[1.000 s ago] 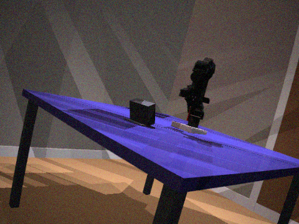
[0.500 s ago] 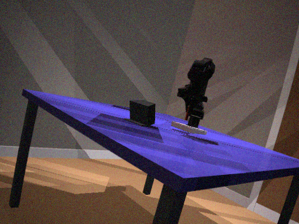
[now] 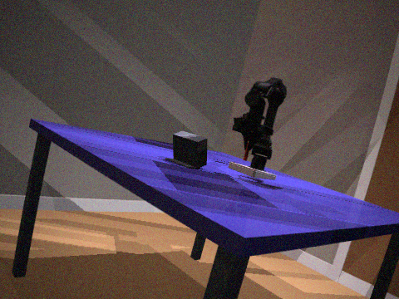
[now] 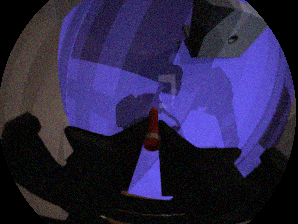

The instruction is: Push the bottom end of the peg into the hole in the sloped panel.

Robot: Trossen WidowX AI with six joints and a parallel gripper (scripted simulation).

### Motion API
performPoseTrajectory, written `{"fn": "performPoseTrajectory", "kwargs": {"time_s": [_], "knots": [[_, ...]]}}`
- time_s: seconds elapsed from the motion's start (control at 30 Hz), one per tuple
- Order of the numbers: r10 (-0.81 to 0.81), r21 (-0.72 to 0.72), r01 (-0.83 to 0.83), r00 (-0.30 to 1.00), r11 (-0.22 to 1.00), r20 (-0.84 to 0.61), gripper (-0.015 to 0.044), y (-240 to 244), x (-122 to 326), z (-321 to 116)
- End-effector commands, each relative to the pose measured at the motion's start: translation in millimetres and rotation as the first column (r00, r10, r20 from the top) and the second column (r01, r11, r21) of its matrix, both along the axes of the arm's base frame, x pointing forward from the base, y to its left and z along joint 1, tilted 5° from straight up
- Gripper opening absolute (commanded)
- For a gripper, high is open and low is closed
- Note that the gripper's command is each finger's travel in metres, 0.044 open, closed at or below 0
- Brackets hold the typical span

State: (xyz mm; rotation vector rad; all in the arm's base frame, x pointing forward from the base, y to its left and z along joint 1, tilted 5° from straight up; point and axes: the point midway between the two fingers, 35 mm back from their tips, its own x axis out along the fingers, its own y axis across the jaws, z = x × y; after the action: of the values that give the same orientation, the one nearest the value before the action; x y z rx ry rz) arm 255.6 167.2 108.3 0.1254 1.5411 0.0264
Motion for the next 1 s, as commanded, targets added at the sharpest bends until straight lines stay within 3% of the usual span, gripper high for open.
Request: {"fn": "performPoseTrajectory", "kwargs": {"time_s": [0.0, 0.97], "knots": [[0.000, 0.019, 0.000, 1.000, 1.000, 0.010, 0.0000, -3.4, 1.8, -2.1], [-0.025, 0.129, 0.010, 0.993, 0.992, 0.117, 0.0000, -25.6, 17.2, -8.4]]}}
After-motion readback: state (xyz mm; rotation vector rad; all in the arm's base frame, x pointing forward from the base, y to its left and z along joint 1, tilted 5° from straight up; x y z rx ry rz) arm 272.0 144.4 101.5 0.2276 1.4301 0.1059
